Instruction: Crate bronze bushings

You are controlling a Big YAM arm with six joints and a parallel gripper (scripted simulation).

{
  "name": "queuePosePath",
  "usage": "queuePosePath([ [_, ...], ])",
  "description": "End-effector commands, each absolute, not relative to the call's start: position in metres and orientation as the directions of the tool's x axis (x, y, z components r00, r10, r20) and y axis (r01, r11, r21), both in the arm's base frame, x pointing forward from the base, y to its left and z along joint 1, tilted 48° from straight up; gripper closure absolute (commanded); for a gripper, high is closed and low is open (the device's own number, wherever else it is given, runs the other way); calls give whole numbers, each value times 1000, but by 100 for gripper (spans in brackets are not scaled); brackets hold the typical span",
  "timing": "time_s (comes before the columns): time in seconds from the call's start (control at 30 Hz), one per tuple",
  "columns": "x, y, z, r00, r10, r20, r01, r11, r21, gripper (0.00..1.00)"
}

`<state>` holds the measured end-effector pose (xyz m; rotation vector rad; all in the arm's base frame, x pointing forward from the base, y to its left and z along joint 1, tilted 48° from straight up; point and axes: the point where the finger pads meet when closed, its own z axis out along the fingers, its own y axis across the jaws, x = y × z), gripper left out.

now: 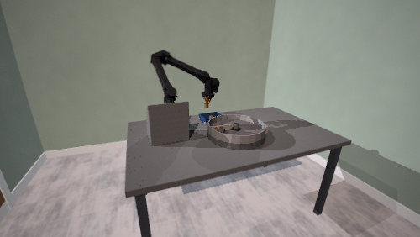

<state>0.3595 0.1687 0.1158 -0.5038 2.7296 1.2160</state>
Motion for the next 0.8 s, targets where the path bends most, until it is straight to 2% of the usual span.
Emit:
queuePosePath([
  [0.0,362,173,113,-940,-251,-230,-339,627,701,100],
  [0.47,368,224,80,-932,-249,-263,-362,622,695,100],
  [0.77,370,212,75,-945,-217,-243,-326,636,699,100],
])
